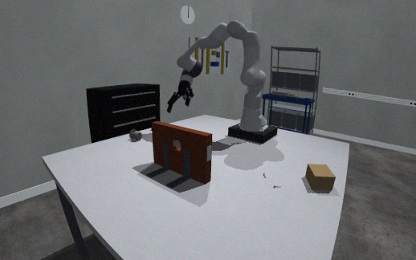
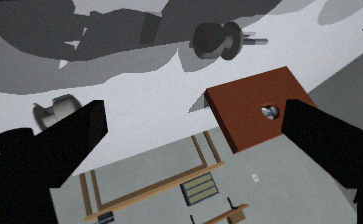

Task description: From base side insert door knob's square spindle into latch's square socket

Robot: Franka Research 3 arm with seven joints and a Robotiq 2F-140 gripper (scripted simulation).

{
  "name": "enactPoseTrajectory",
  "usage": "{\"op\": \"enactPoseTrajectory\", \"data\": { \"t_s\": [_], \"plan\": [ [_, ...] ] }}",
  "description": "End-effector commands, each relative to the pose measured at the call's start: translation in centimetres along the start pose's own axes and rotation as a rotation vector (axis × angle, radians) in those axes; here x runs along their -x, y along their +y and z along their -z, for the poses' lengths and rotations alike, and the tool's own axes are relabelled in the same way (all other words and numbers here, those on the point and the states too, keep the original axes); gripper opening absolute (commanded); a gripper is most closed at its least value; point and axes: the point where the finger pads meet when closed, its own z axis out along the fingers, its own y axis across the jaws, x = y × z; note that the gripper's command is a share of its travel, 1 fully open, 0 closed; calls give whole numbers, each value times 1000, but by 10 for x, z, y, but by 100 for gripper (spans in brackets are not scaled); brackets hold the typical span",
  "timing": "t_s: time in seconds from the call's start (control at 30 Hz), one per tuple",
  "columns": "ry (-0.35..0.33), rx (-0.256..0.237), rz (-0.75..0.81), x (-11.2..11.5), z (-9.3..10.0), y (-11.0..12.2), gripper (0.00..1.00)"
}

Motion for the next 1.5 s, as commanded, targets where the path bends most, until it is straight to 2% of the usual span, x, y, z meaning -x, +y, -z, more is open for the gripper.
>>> {"op": "enactPoseTrajectory", "data": {
  "t_s": [0.0,0.23,0.27,0.7,0.73,1.2,1.23,1.47],
  "plan": [
    [29,-10,37,-6,0,-2,100],
    [29,-10,37,-6,0,-2,100],
    [165,33,198,-5,-22,16,100],
    [165,33,198,-5,-22,16,100],
    [296,73,364,-4,-40,32,100],
    [296,73,364,-4,-40,32,100],
    [417,111,532,-1,-55,44,100],
    [417,111,532,-1,-55,44,100]
  ]
}}
